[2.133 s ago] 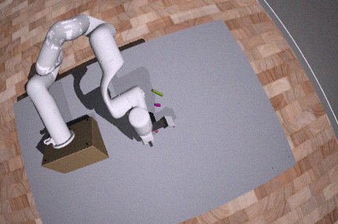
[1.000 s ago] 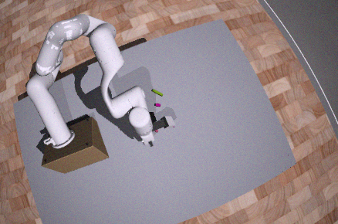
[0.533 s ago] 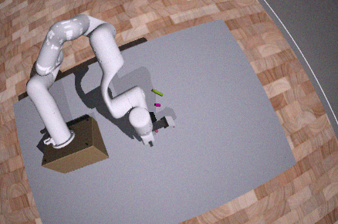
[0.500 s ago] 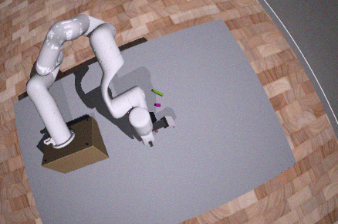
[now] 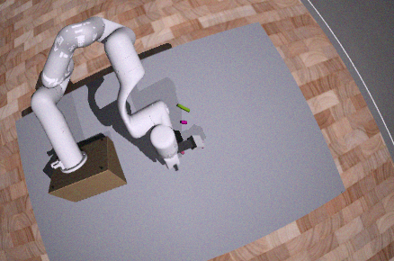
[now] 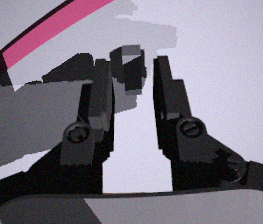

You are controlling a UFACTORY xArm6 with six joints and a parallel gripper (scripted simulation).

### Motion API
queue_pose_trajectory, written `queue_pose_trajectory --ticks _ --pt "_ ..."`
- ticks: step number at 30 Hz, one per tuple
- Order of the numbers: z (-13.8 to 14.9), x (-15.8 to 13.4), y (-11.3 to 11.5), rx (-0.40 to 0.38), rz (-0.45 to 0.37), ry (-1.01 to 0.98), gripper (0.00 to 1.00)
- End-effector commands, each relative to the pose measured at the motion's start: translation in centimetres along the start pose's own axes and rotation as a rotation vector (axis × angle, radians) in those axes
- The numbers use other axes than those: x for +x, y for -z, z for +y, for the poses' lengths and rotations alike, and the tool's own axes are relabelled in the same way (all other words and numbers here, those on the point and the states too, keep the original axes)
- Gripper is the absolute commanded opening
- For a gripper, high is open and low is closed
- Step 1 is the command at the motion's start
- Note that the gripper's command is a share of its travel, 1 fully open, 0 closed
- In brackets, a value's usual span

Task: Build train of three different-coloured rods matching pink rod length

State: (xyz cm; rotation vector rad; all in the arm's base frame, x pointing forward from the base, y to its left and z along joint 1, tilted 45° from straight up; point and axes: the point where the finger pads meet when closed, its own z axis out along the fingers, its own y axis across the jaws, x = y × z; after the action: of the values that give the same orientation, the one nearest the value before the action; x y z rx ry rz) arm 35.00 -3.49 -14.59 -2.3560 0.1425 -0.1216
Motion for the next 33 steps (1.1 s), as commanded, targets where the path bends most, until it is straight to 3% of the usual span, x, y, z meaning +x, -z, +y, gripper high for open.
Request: queue_pose_trajectory --ticks 1,33 --pt "0.0 0.1 0.0 -0.001 0.003 0.001 0.24" --pt "0.0 0.1 -1.2 -0.001 0.003 0.001 0.24"
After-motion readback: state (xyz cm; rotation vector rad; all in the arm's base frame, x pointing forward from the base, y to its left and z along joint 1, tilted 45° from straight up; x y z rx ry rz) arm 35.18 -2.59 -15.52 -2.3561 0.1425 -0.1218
